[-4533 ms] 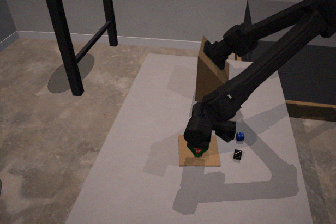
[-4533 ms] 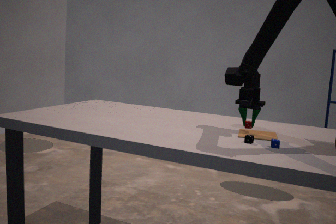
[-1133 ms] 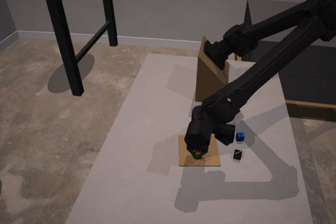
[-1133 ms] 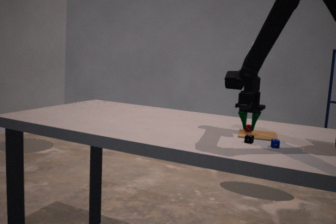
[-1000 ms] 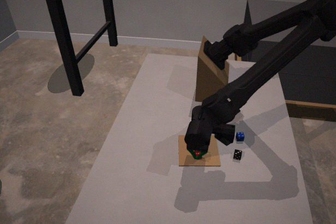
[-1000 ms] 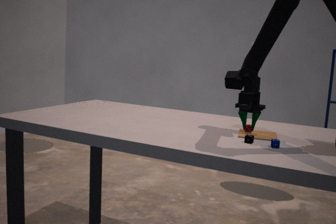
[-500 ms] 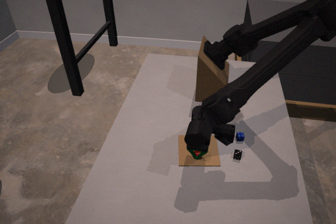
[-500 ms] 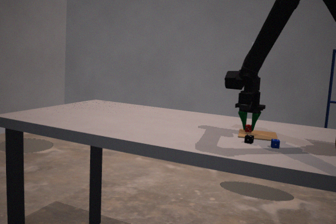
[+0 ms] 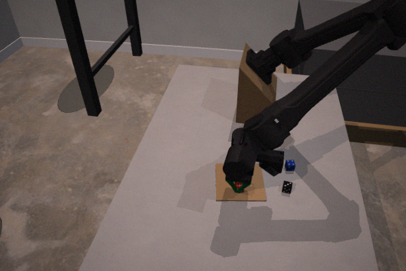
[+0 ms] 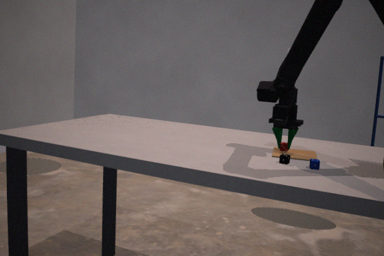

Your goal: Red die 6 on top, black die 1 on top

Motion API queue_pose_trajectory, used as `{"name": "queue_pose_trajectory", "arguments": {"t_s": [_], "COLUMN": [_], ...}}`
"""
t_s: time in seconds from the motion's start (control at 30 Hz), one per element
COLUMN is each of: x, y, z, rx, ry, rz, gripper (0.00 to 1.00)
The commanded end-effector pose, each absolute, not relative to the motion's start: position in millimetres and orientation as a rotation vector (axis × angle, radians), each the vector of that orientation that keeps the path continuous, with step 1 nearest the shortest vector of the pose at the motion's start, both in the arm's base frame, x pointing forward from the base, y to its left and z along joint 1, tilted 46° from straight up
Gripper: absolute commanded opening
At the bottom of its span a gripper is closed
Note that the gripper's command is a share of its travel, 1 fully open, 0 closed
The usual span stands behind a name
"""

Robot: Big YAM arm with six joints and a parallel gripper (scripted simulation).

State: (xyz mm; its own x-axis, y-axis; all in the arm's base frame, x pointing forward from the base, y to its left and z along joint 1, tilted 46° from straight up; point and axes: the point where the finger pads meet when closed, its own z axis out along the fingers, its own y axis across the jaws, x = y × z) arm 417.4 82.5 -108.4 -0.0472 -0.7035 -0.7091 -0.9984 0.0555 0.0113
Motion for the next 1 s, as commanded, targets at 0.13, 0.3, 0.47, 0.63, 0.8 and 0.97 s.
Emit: {"name": "queue_pose_trajectory", "arguments": {"t_s": [0.13, 0.3, 0.47, 0.63, 0.8, 0.97], "x": [435.2, 435.2, 435.2, 435.2, 435.4, 436.5], "y": [66.7, 66.7, 66.7, 66.7, 66.9, 67.2], "z": [-104.2, -104.2, -104.2, -104.2, -105.3, -104.0], "rx": [-1.667, -1.667, -1.667, -1.667, -1.665, -1.662], "ry": [1.811, 1.811, 1.811, 1.811, 1.812, 1.814], "rz": [0.675, 0.675, 0.675, 0.675, 0.674, 0.670], "gripper": [0.20, 0.20, 0.20, 0.20, 0.20, 0.20]}}
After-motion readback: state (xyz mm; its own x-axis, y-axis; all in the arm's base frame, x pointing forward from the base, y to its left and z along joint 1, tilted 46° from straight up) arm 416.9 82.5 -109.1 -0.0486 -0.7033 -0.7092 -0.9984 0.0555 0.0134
